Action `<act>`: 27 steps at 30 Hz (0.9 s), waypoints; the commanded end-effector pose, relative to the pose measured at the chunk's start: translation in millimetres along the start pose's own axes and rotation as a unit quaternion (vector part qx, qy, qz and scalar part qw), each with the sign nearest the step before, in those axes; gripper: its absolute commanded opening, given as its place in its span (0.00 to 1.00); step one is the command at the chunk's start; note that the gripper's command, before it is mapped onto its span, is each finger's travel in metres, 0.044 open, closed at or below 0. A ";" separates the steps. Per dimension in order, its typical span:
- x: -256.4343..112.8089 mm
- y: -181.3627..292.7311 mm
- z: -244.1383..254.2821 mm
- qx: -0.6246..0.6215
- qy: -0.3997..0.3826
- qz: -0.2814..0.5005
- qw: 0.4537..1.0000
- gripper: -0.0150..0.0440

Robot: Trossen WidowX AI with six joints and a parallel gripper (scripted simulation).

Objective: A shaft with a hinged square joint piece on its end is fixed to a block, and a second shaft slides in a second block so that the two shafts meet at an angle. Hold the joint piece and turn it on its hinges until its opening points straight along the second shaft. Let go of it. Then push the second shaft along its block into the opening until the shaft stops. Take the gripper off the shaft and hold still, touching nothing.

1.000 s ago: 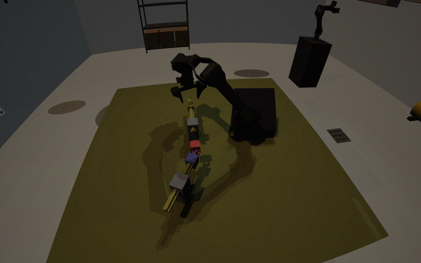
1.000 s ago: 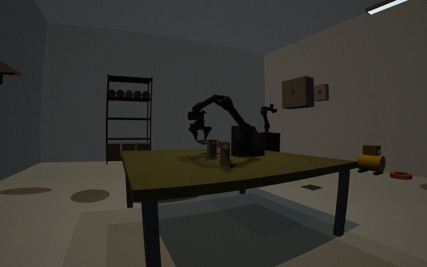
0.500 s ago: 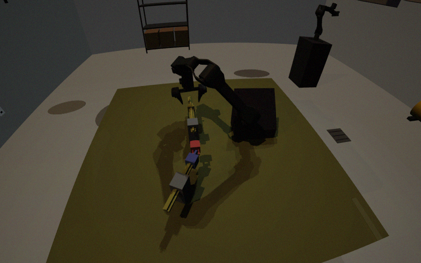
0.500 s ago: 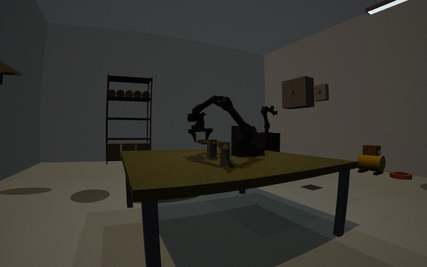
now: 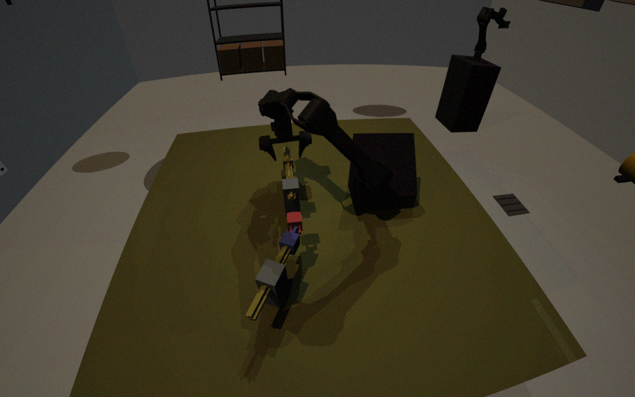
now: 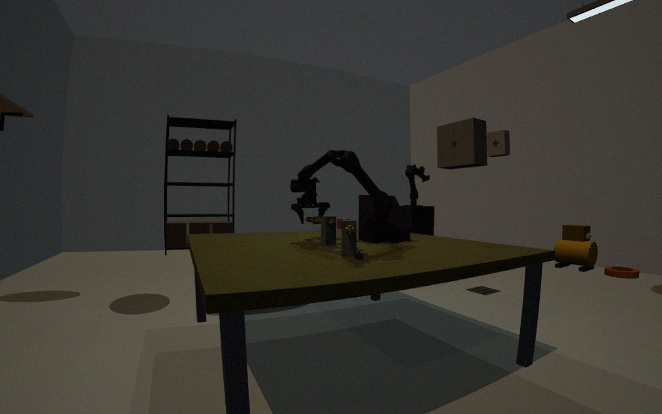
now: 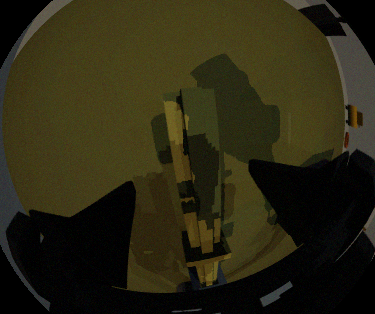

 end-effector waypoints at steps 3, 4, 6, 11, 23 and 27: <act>13.1 2.1 -0.8 0.004 0.001 0.005 1.000 1.00; 14.4 2.2 -0.8 0.004 0.001 0.005 1.000 1.00; 15.4 2.2 -0.8 0.004 0.001 0.005 1.000 1.00; 15.4 2.2 -0.8 0.004 0.001 0.005 1.000 0.78; 15.4 2.2 -0.8 0.004 0.001 0.005 1.000 0.43; 15.4 2.2 -0.8 0.004 0.001 0.005 1.000 0.43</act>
Point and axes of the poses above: the point midway between the two fingers, 35 mm back from their tips, its own x axis out along the fingers, its own z axis across the jaws, y = z × x, the point moved 3 cm from there along -x, back along the fingers, and after that the axes turned 8 degrees about x, right-handed, at the moved point
